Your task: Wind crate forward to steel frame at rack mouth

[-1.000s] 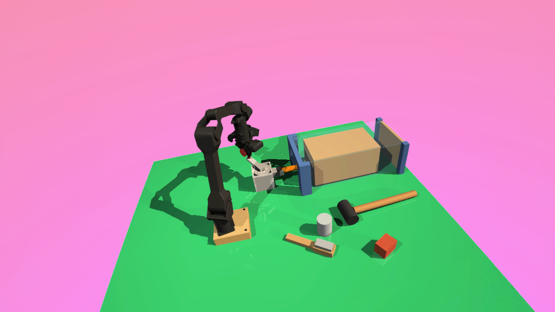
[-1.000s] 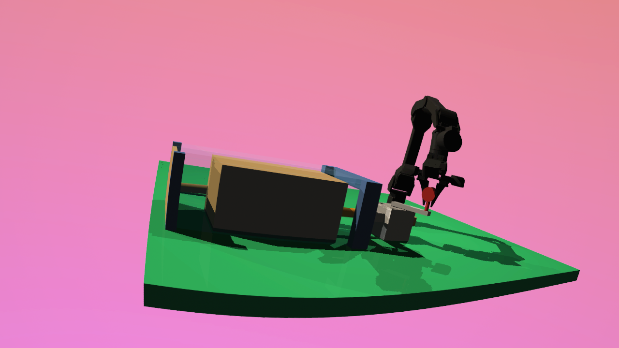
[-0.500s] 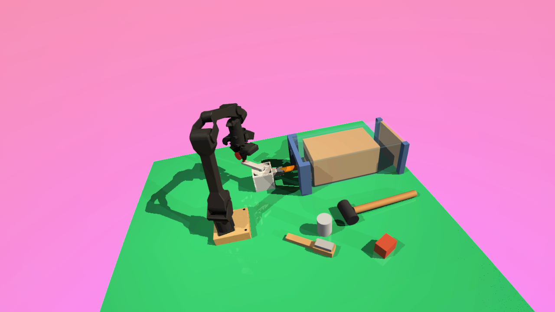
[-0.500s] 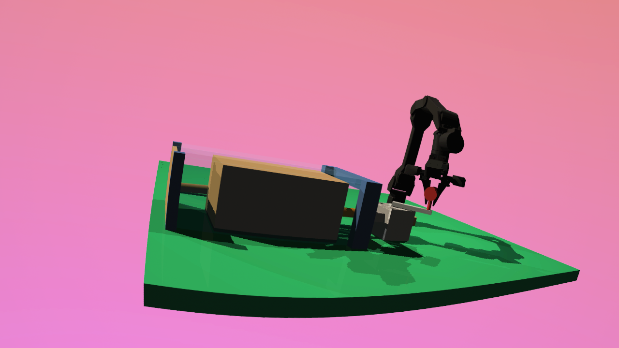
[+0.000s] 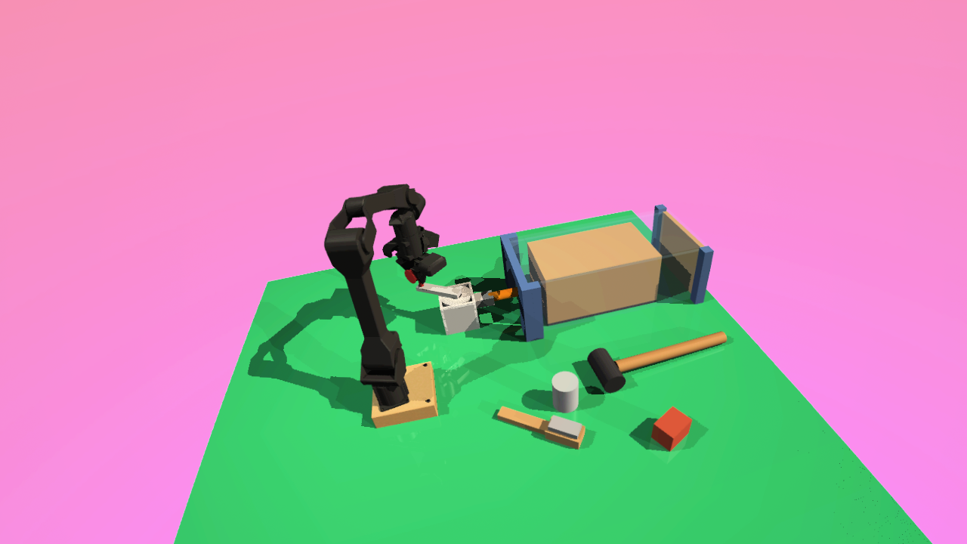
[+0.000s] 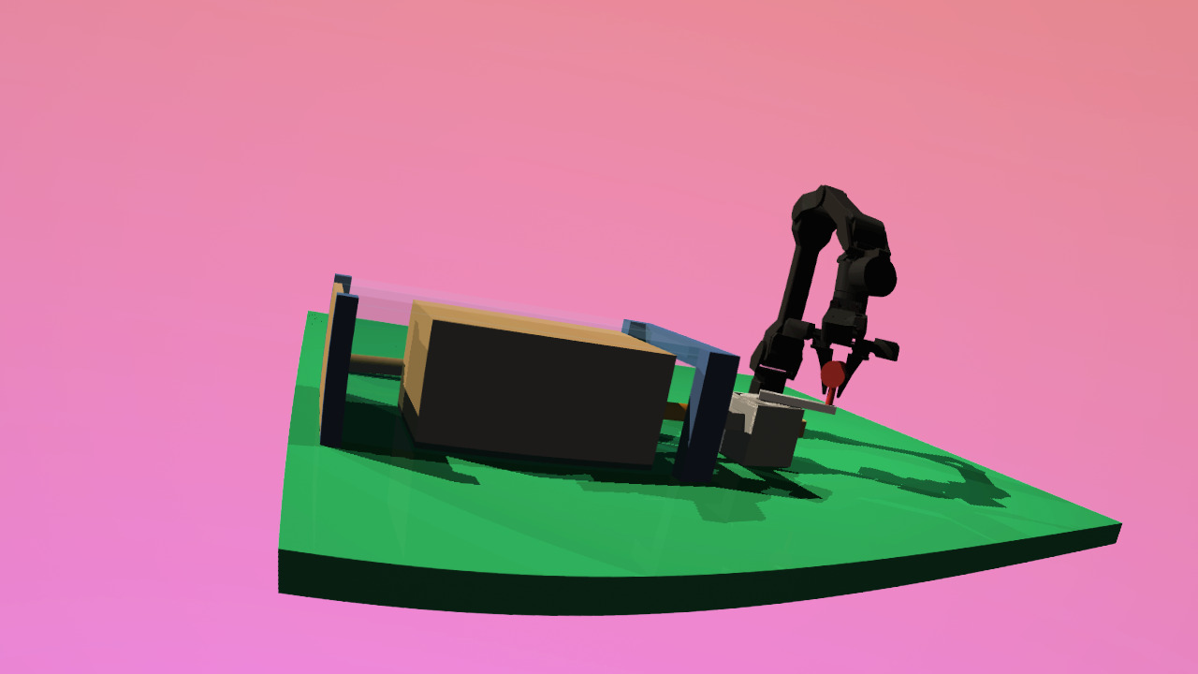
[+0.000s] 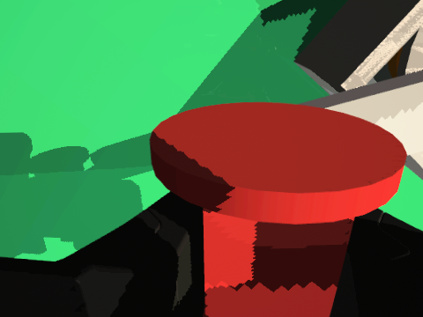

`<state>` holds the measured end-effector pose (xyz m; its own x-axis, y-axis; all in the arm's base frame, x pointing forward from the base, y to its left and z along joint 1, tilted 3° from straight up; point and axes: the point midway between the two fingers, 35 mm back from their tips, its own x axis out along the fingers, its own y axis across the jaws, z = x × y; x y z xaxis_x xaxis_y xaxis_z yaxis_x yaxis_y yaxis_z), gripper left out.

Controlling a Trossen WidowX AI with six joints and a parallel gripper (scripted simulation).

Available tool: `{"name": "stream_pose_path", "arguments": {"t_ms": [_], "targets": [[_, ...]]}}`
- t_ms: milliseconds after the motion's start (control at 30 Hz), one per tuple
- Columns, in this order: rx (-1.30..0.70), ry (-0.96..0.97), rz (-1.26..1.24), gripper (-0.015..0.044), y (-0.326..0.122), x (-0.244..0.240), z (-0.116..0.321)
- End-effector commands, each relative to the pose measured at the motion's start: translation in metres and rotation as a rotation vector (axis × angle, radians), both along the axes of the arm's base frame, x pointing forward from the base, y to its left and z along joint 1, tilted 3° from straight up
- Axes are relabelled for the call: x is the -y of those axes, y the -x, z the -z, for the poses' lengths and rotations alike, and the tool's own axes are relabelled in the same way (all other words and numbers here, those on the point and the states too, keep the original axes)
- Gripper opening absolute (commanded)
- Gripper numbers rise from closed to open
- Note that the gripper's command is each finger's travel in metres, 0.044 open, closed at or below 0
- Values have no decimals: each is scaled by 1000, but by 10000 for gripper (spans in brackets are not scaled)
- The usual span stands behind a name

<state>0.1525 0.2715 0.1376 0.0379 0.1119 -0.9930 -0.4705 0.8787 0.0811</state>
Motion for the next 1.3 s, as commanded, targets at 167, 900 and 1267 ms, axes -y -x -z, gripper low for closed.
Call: {"name": "stream_pose_path", "arguments": {"t_ms": [167,900,1267], "targets": [[-26,28,1,0,16,22,3],[-26,31,1,0,26,55,6],[-26,33,1,0,26,78,9]]}}
